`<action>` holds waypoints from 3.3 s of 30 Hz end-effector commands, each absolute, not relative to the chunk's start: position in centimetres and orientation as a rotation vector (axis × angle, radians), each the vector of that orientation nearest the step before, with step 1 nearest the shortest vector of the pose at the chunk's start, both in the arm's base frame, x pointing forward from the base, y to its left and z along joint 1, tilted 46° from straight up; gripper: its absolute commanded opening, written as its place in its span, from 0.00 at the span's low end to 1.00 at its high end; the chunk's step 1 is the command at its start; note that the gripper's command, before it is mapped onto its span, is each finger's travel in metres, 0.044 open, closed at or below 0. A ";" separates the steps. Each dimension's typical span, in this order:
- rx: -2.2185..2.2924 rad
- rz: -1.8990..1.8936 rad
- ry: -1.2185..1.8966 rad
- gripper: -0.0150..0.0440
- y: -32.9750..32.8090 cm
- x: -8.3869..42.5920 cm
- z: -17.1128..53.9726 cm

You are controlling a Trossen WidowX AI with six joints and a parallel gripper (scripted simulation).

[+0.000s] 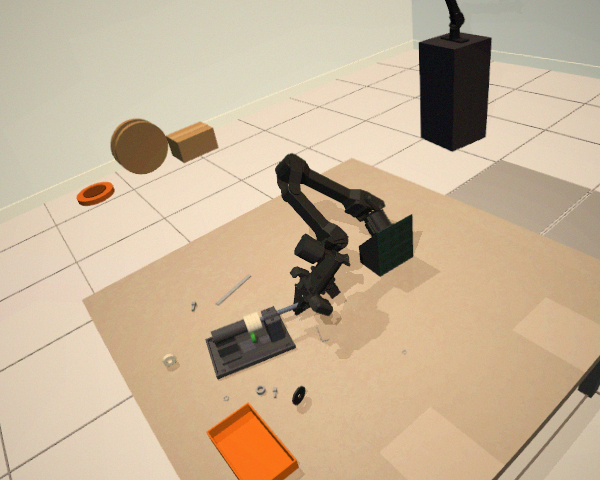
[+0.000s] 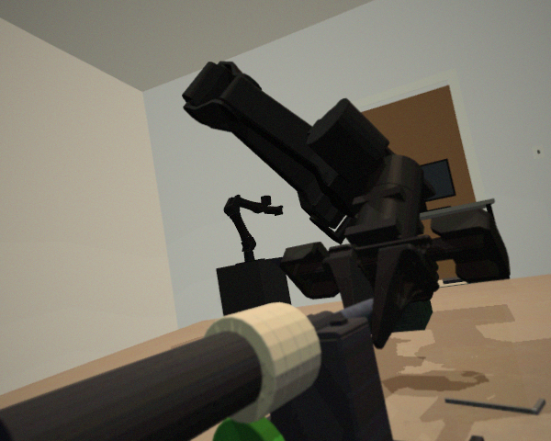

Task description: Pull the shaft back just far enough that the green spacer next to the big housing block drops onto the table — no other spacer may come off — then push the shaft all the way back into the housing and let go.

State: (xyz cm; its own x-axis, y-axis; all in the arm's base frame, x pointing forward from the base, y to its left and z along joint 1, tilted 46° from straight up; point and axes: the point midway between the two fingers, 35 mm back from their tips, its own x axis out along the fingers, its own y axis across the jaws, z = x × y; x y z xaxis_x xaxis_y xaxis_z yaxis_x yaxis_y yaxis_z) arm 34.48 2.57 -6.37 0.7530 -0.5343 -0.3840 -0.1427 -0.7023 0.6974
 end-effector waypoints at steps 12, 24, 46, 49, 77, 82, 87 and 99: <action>2.287 -0.760 -0.504 0.25 2.6 35.3 -6.2; 2.287 -0.760 -0.504 0.25 2.5 35.7 -6.1; 2.287 -0.760 -0.504 0.25 2.6 35.6 -6.1; 2.287 -0.760 -0.504 0.25 2.6 35.5 -6.1; 2.287 -0.760 -0.504 0.25 2.6 35.3 -6.2; 2.287 -0.760 -0.504 0.25 2.6 35.2 -6.2; 2.287 -0.760 -0.504 0.25 2.6 35.2 -6.2; 2.287 -0.760 -0.504 0.25 2.6 35.1 -6.2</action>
State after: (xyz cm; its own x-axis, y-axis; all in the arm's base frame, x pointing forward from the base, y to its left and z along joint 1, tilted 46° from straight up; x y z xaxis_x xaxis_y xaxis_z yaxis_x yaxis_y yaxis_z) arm 35.13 2.60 -6.25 0.7561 -0.5302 -0.3837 -0.1378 -0.7021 0.6986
